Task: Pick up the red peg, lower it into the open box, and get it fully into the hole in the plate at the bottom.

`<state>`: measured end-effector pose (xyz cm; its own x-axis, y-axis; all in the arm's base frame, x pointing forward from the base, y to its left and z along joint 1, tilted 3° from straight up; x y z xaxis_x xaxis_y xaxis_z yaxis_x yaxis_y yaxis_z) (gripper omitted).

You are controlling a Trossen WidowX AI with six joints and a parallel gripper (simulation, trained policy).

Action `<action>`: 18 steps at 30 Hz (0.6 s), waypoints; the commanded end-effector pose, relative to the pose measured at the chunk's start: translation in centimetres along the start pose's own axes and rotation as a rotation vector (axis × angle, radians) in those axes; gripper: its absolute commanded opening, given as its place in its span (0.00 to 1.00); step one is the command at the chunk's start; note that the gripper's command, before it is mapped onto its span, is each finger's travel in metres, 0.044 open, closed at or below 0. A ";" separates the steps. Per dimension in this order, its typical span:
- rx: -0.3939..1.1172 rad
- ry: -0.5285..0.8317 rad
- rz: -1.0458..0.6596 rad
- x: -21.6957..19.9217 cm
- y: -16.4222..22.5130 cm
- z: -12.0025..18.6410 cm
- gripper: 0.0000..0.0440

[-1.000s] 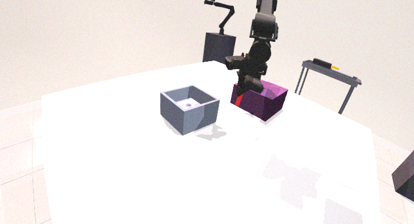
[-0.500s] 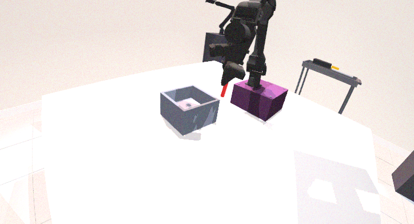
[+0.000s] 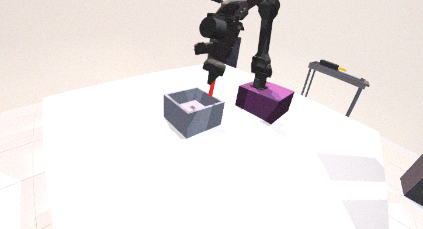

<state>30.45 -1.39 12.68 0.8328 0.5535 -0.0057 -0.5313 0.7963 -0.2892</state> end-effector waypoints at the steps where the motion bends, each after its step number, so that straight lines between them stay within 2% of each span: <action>1: 0.004 -0.004 -0.024 0.0 -1.3 -0.6 0.00; 10: 0.024 -0.004 -0.083 -0.1 -4.2 -2.7 0.01; 18: 0.063 0.007 -0.105 0.0 -5.1 -5.4 0.01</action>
Point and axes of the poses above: the point midway between the two fingers, 35 mm back from their tips, its own z axis back along the fingers, its own x axis across the jaws, y = z × x, the point moved 2 cm from there along z, back along the fingers, and after that the axes turned 2 degrees about -z, right-handed, at the moved point
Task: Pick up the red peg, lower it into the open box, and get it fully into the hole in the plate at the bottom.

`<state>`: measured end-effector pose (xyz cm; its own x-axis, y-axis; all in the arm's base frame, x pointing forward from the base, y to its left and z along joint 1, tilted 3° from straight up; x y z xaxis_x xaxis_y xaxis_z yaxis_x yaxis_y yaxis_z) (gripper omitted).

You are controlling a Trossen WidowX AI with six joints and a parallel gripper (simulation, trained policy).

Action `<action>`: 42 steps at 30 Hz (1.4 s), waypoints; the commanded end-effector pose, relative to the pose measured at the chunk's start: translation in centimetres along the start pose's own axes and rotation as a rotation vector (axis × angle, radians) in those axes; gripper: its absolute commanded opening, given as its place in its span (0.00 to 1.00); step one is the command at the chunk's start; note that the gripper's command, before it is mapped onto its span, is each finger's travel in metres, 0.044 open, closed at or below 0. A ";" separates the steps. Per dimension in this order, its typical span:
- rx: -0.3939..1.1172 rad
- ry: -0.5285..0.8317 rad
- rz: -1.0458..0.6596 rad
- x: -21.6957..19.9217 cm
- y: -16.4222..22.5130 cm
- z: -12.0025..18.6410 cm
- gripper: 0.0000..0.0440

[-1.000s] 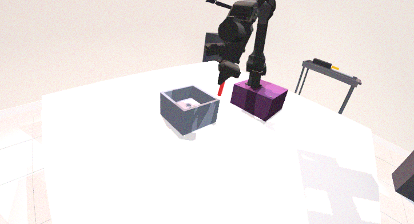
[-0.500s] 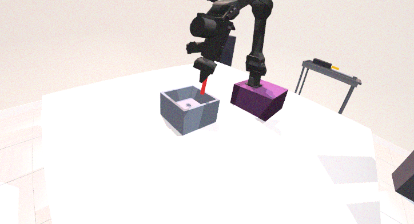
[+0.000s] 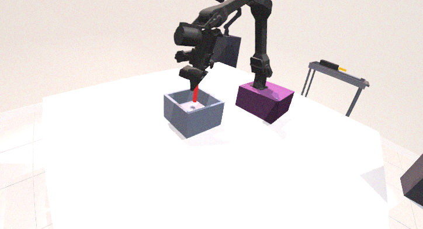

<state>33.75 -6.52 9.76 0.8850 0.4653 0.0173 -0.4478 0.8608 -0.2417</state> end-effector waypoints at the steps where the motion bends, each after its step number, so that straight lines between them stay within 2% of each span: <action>1: 0.020 0.006 0.000 0.1 -0.2 -1.3 0.03; 6: 0.043 0.026 0.019 0.0 -0.3 -3.4 0.28; 8: 0.051 0.037 0.029 0.1 -0.4 -4.0 0.33; 10: 0.053 0.037 0.032 0.4 -0.8 -4.4 0.45; 14: 0.046 0.030 0.038 1.0 -1.8 -5.0 0.67; 21: 0.006 0.005 0.044 2.0 -3.9 -5.1 0.98; 33: -0.116 -0.065 0.003 3.0 -8.4 -4.3 1.00; 42: -0.120 -0.067 0.001 3.0 -8.6 -4.3 1.00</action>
<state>36.44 -9.94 6.07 0.8299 0.5544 -0.0620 -0.5561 0.8134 -0.1709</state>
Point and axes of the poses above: the point midway between the two fingers, 35 mm back from their tips, its own z axis back along the fingers, its own x axis across the jaws, y = z × x, the point moved 2 cm from there along z, back along the fingers, and after that the axes turned 2 degrees about -z, right-handed, at the moved point
